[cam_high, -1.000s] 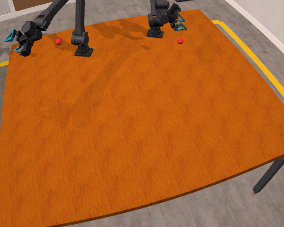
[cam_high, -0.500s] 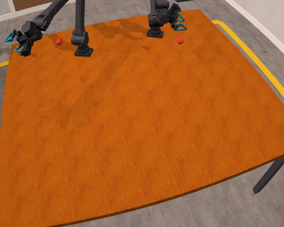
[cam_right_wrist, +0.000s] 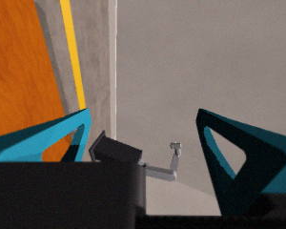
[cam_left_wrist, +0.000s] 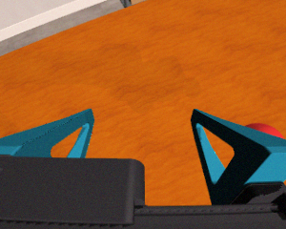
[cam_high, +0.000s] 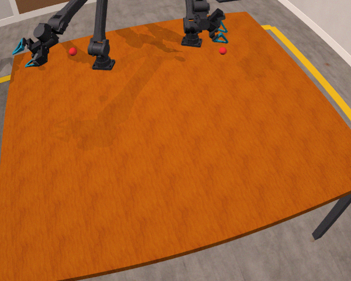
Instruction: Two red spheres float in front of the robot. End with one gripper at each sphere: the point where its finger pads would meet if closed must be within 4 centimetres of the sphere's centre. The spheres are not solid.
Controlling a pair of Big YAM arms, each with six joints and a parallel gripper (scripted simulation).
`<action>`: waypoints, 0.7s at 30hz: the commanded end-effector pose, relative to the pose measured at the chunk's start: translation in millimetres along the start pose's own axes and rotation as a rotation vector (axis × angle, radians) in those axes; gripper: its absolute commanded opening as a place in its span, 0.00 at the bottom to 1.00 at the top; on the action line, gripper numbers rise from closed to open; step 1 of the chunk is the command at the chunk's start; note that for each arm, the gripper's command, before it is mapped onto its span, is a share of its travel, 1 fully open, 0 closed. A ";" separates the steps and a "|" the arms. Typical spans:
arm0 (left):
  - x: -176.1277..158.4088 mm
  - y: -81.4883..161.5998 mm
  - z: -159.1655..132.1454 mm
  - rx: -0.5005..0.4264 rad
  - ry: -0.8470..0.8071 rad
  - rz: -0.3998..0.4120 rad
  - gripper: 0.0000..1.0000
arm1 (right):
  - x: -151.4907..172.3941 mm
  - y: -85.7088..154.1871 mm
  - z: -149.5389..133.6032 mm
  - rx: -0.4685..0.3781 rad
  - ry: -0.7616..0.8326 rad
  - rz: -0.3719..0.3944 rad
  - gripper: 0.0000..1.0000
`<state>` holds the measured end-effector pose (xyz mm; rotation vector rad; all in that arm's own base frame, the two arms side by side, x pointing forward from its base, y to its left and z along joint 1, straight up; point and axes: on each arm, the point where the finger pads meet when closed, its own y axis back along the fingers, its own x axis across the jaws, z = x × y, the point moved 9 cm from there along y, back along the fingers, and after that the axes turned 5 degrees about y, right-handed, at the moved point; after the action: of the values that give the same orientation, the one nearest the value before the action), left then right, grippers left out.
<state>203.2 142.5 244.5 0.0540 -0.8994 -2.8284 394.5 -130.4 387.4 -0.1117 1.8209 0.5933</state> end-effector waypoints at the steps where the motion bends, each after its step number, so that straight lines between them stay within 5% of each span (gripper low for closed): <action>1: -1.0 -1.6 7.7 -0.004 -0.028 -0.013 1.00 | -20.1 14.9 -21.4 -0.011 -0.144 -0.029 1.00; 11: -21.6 -16.6 -6.1 0.196 -0.234 -0.290 1.00 | 40.7 76.3 -82.6 -0.400 -0.576 0.186 1.00; 16: -33.3 -19.8 -7.9 0.224 -0.353 -0.487 1.00 | 84.3 106.3 -106.3 -0.573 -0.789 0.368 1.00; 18: -33.3 -19.8 -7.9 0.224 -0.353 -0.487 1.00 | 84.3 106.3 -106.3 -0.573 -0.789 0.368 1.00; 21: -39.1 -20.2 -7.4 0.212 -0.419 -0.598 1.00 | 109.2 120.8 -116.2 -0.652 -0.892 0.482 1.00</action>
<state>237.0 153.6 214.8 -0.1831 -1.5753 -3.2088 225.2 -56.2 356.0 0.0399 0.8781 1.3168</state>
